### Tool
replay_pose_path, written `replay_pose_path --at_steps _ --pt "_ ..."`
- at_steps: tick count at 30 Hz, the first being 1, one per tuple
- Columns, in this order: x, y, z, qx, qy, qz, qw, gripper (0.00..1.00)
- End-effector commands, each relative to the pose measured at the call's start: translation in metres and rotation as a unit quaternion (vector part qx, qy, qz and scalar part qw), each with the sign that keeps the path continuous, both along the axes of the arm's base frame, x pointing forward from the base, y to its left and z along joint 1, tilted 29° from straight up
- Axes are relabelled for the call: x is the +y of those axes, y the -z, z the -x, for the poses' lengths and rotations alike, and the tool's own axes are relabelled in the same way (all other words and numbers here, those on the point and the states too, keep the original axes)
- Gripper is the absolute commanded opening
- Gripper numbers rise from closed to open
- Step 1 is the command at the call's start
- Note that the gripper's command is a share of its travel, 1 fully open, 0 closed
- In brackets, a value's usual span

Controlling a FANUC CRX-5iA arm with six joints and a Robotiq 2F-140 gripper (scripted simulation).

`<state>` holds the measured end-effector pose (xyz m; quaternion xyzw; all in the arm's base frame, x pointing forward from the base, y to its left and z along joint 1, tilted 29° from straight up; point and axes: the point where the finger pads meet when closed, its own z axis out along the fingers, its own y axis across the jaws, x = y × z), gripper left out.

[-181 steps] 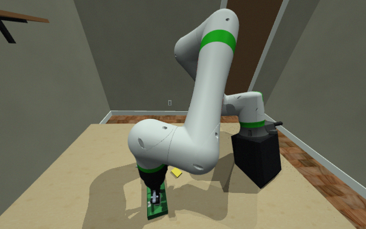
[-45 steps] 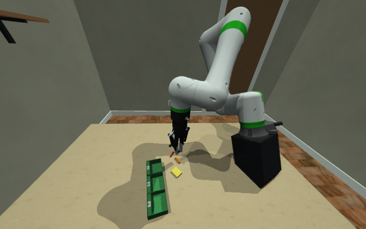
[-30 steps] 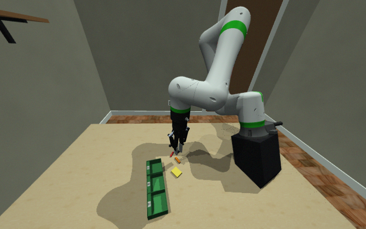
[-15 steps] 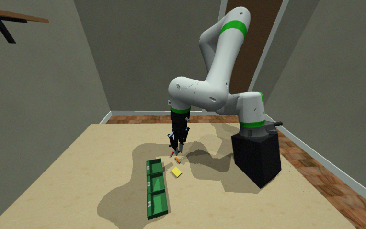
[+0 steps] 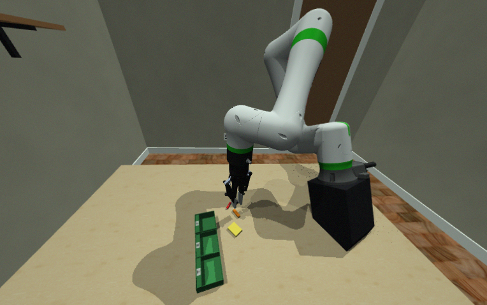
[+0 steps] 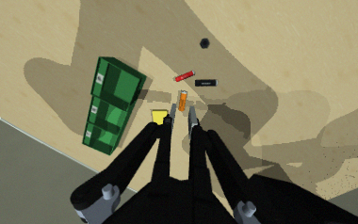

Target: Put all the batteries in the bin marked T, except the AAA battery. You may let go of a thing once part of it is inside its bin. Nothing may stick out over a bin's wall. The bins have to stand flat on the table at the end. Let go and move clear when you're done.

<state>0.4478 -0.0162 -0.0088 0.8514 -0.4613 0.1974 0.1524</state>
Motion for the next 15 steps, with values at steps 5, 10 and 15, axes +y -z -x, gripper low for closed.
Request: replay_pose_path --at_steps 5,10,15 --pt "-0.011 0.023 -0.006 0.0 0.0 0.0 1.0 0.17" --pt "-0.02 0.04 -0.01 0.0 0.0 0.0 1.0 0.17" --pt "-0.023 0.046 -0.011 0.0 0.0 0.0 1.0 0.17"
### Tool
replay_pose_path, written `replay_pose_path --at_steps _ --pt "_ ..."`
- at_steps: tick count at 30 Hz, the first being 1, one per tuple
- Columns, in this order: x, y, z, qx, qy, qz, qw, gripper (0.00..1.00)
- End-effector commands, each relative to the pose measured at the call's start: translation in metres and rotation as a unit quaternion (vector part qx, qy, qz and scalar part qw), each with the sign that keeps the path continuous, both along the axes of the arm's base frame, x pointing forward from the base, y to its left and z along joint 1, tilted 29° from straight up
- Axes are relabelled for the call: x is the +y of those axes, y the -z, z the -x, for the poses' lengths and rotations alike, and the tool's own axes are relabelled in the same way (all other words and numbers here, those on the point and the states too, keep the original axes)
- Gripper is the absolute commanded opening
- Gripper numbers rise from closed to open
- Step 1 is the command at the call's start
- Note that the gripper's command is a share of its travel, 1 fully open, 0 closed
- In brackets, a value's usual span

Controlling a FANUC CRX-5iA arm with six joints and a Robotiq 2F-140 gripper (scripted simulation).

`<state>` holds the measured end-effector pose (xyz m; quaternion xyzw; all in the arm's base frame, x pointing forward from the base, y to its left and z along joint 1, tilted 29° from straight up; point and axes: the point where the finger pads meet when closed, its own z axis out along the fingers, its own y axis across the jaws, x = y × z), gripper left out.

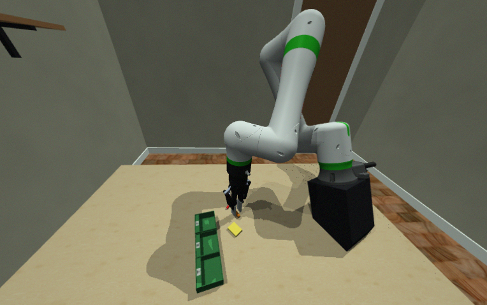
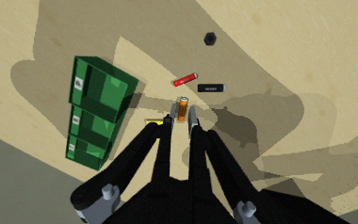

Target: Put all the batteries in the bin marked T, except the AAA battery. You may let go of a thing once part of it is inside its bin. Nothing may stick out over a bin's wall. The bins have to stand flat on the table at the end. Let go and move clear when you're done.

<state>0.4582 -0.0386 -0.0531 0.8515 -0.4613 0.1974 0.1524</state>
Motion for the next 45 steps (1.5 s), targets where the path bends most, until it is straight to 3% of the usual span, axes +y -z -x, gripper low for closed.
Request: replay_pose_path --at_steps 1,20,21,45 --pt "-0.0012 0.0025 -0.001 -0.001 0.0 0.0 1.0 0.17" --pt "-0.0059 0.0119 -0.0028 -0.001 0.0 0.0 1.0 0.17" --pt "-0.0059 0.0119 -0.0028 -0.001 0.0 0.0 1.0 0.05" --pt "-0.0059 0.0119 -0.0028 -0.001 0.0 0.0 1.0 0.05"
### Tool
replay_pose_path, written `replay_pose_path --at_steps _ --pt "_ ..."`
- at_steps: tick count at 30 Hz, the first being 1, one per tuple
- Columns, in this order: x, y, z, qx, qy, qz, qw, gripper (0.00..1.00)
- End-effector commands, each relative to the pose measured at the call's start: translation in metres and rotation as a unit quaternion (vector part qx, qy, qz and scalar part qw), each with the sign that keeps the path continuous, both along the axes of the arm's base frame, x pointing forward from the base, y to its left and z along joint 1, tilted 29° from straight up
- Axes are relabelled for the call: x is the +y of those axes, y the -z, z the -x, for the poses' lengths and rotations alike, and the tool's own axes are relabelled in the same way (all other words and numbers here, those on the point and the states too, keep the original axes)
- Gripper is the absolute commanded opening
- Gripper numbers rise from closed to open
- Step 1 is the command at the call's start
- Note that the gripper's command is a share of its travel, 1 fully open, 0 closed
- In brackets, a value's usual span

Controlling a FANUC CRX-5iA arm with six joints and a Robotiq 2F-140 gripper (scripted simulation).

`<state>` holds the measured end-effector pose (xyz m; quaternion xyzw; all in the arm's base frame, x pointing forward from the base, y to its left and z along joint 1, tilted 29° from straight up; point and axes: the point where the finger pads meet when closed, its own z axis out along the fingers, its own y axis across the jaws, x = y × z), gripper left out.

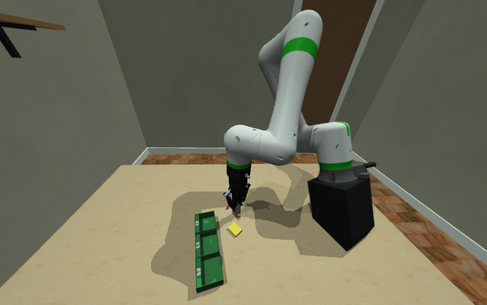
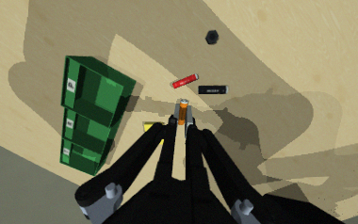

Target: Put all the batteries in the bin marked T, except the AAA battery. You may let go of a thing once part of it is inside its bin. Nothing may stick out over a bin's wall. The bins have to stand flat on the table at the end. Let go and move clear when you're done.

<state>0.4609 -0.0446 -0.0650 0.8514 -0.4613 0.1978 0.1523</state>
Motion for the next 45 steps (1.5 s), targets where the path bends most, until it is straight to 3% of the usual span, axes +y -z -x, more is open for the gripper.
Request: replay_pose_path --at_steps 1,7,27,45 --pt "0.0 0.0 0.0 0.0 0.0 0.0 1.0 0.05" --pt "0.0 0.0 0.0 0.0 0.0 0.0 1.0 0.05" --pt "0.027 -0.053 0.012 0.0 0.0 0.0 1.0 0.05" --pt "0.04 -0.054 0.008 0.0 0.0 0.0 1.0 0.05"
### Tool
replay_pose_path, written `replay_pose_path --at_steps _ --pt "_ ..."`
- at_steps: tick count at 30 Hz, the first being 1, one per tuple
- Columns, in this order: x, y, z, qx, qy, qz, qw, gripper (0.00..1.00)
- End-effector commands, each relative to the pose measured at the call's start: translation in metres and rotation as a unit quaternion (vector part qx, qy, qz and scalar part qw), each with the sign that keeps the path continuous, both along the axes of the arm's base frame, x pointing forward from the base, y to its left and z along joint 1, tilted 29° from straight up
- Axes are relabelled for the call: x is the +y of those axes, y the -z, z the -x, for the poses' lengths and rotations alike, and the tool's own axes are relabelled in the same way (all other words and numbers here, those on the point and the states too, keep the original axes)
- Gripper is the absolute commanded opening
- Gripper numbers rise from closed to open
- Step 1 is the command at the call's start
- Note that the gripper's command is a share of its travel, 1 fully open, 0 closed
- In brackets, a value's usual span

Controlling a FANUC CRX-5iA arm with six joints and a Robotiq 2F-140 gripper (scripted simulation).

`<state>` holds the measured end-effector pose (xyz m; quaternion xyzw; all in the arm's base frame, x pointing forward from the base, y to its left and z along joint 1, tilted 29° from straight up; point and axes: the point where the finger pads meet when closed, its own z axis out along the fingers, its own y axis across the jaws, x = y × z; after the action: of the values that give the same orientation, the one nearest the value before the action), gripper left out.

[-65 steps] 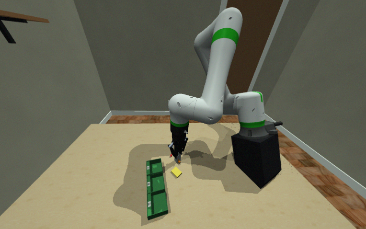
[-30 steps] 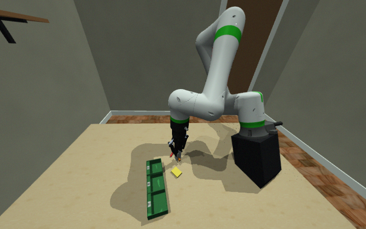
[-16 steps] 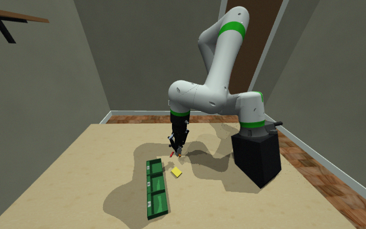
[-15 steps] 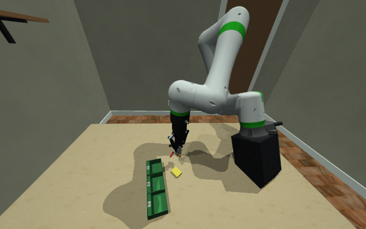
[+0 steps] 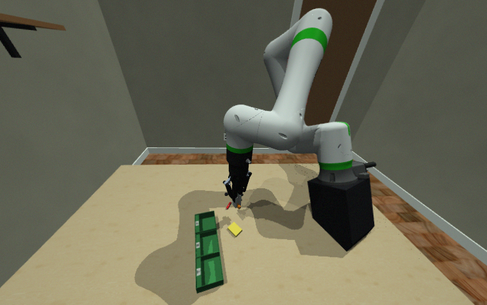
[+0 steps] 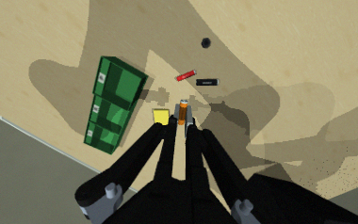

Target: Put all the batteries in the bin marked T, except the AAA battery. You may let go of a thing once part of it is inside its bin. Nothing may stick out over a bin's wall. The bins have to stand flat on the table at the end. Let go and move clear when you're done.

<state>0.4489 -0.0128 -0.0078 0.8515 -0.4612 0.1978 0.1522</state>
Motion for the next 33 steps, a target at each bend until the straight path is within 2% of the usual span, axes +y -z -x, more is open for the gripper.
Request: replay_pose_path --at_steps 1,7,9,24,29,33 --pt "0.013 0.005 -0.007 0.0 0.0 0.0 1.0 0.05" --pt "0.043 0.017 -0.022 0.0 0.0 0.0 1.0 0.05" --pt "0.043 0.017 -0.022 0.0 0.0 0.0 1.0 0.05" --pt "0.119 0.047 -0.06 0.0 0.0 0.0 1.0 0.05" --pt "0.134 0.052 -0.068 0.0 0.0 0.0 1.0 0.05" --pt "0.155 0.06 -0.078 -0.04 0.078 -0.018 0.996 0.05"
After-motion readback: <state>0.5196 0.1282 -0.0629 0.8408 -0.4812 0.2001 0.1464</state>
